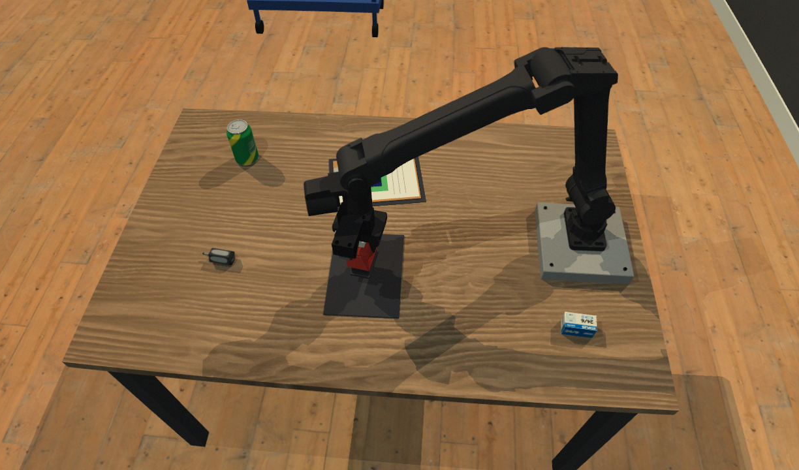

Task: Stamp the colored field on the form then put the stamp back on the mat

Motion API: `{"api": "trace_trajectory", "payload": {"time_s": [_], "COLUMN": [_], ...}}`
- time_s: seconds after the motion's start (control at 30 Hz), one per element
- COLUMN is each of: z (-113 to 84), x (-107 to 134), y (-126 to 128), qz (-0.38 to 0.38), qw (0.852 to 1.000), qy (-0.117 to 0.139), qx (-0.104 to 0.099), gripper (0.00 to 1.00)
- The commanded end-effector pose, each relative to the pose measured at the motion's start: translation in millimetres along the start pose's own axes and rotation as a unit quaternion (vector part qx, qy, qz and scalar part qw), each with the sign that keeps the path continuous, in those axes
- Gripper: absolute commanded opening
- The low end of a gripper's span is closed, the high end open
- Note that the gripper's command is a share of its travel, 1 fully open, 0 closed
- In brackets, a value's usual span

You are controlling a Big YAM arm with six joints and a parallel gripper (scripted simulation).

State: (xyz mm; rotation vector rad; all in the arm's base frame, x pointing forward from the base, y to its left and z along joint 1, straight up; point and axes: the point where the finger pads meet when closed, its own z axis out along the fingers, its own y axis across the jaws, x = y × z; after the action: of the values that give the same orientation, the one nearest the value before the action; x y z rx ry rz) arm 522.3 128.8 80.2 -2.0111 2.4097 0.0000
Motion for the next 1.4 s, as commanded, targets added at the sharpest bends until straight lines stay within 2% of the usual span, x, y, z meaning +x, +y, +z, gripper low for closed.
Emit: {"api": "trace_trajectory", "payload": {"time_s": [0.0, 0.23, 0.37, 0.47, 0.53, 0.6, 0.63, 0.67, 0.73, 0.93, 1.1, 1.37], "z": [-21.9, -21.4, -13.2, 8.6, 14.9, 14.9, -4.6, 10.8, 24.1, 37.7, 22.8, 34.4], "x": [-9.8, -9.8, -11.5, -3.7, -2.4, -2.4, -6.1, -2.8, -2.3, -2.2, -6.7, -3.7], "y": [-20.2, -20.5, -24.4, -7.1, -4.2, -4.2, -12.4, -5.1, -3.9, -3.6, -13.5, -6.8], "qz": [0.009, 0.009, 0.009, 0.009, 0.009, 0.009, 0.009, 0.009, 0.009, 0.009, 0.009, 0.009], "qw": [1.000, 1.000, 1.000, 1.000, 1.000, 1.000, 1.000, 1.000, 1.000, 1.000, 1.000, 1.000], "qy": [-0.011, -0.011, -0.013, -0.003, -0.001, -0.001, -0.011, -0.004, -0.001, -0.001, -0.011, -0.005], "qx": [0.023, 0.023, 0.027, 0.005, 0.001, 0.001, 0.023, 0.009, 0.001, 0.001, 0.023, 0.010], "gripper": [0.32, 0.32, 0.32, 0.32, 0.32, 0.32, 0.32, 0.32, 0.32, 0.32, 0.32, 0.32]}}
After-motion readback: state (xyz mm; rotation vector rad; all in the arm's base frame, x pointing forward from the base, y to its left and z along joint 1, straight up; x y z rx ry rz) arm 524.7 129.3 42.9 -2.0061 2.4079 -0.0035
